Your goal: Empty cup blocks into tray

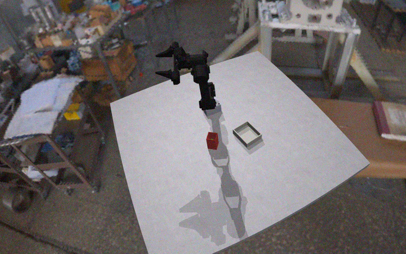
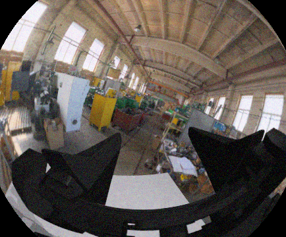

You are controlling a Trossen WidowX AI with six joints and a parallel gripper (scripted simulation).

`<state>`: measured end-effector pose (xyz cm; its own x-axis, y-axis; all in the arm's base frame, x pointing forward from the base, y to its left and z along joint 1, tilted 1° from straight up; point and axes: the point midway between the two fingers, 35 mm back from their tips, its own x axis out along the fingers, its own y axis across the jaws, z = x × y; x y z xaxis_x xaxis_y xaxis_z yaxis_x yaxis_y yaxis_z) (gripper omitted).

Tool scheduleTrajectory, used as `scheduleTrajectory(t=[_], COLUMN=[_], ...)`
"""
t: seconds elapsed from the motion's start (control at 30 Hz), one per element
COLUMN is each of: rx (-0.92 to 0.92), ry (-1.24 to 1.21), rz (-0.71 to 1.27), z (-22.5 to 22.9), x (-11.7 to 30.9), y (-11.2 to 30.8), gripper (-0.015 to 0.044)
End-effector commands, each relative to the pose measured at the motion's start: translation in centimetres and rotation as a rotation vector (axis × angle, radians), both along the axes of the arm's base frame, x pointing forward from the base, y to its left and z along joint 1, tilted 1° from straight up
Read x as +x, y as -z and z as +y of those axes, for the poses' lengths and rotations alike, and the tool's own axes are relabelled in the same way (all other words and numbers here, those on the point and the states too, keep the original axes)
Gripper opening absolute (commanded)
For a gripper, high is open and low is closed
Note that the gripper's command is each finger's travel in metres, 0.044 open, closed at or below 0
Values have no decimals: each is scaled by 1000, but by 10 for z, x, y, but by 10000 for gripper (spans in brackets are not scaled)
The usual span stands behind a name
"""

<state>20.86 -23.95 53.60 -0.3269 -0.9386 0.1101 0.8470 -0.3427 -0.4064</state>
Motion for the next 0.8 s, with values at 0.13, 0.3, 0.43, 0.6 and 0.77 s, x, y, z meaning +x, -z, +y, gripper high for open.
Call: scheduleTrajectory(t=[0.13,0.3,0.43,0.6,0.77], rx=[-79,-196,-262,-377,-491], ry=[76,198,266,413,572], rz=[-15,-24,14,24,47], z=[-6,-3,8,31,65], x=[-41,-100,-129,-183,-231], y=[-16,-37,-49,-63,-72], gripper=[440,440,440,440,440])
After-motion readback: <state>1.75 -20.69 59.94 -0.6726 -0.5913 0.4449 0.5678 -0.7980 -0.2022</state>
